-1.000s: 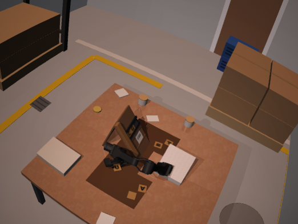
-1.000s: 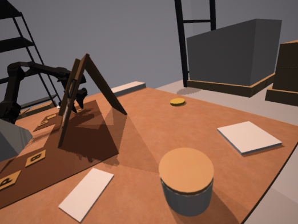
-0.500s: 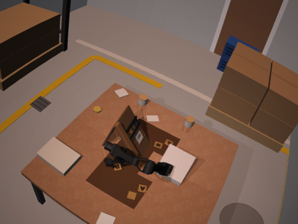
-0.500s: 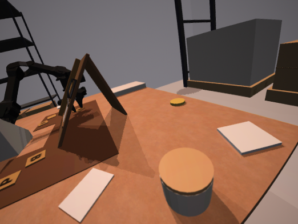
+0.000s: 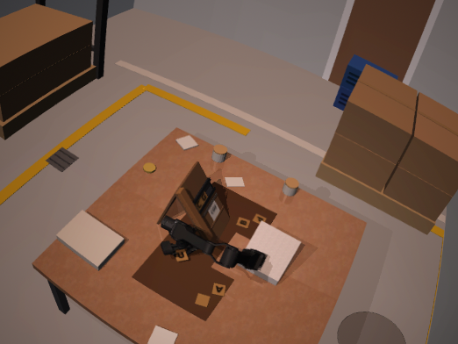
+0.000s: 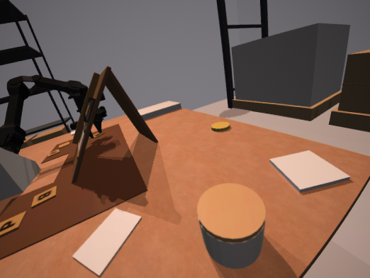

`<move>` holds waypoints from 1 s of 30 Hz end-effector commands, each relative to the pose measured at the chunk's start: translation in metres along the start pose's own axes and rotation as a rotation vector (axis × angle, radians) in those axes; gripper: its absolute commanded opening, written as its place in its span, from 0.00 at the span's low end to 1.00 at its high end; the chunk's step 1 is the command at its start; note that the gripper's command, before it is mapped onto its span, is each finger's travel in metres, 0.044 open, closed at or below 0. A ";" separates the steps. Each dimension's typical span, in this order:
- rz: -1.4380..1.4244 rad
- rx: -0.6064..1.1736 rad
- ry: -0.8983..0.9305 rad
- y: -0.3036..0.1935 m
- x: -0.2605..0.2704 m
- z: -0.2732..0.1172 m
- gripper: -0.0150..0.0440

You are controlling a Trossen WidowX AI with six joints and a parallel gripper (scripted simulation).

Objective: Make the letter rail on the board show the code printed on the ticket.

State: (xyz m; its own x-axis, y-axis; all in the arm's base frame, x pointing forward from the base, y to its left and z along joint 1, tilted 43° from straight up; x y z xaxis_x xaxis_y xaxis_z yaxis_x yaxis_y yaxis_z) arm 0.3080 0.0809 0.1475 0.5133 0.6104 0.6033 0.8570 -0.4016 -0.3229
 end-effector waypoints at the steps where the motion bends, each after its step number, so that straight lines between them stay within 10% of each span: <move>1: -0.004 -0.002 0.005 0.000 0.000 -0.003 0.25; 30: -0.041 -0.084 0.017 0.007 0.024 -0.005 0.25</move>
State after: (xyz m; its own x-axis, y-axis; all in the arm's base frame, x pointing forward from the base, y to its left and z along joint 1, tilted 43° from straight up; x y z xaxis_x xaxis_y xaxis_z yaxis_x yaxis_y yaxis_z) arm 0.3199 0.0928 0.1560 0.4897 0.6200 0.6131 0.8681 -0.4122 -0.2766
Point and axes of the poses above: the point midway between the two fingers, 35 mm back from their tips, its own z axis out along the fingers, its own x axis across the jaws, y = z × x, the point moved 5 cm from there along -z, back along the fingers, and after that the axes turned 9 degrees about -z, right-handed, at the moved point
